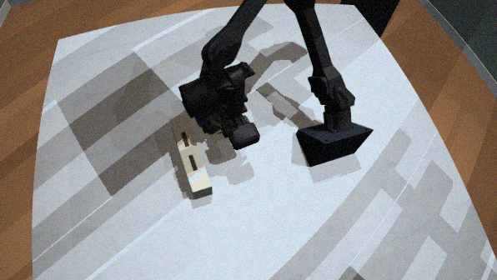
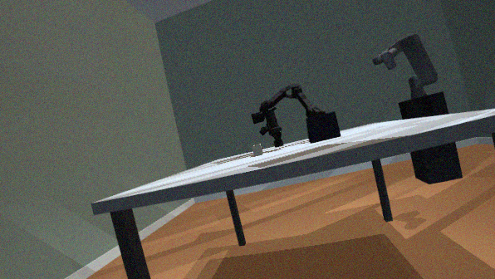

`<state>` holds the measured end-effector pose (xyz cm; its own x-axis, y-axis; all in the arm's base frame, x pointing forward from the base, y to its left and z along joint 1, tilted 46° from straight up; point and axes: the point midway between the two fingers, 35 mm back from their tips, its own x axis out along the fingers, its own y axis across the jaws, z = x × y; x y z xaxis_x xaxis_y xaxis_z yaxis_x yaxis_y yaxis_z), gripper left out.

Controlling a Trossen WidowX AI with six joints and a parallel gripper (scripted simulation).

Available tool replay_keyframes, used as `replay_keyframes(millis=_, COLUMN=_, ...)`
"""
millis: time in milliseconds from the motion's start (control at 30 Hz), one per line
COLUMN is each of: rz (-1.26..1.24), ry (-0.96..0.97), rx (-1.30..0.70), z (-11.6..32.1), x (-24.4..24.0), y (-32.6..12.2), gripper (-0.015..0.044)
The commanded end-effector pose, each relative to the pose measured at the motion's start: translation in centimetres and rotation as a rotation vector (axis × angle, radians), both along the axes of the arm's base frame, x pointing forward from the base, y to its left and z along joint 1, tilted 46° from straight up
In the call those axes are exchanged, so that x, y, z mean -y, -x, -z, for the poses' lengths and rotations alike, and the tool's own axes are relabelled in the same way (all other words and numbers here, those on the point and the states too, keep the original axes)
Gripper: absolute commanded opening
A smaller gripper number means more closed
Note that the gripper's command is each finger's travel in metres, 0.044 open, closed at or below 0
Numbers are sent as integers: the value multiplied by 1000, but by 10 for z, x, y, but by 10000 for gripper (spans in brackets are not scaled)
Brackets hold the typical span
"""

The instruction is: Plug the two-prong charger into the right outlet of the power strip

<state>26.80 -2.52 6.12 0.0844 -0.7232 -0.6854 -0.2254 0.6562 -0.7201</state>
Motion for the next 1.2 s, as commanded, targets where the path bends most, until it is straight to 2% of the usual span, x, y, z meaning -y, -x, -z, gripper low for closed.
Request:
replay_keyframes(millis=0, rz=6, ry=-5, rx=4, z=2, x=-2, y=-5, gripper=0)
replay_keyframes(millis=1167, rz=28, ry=-11, rx=28, z=12, x=-12, y=-47, gripper=0)
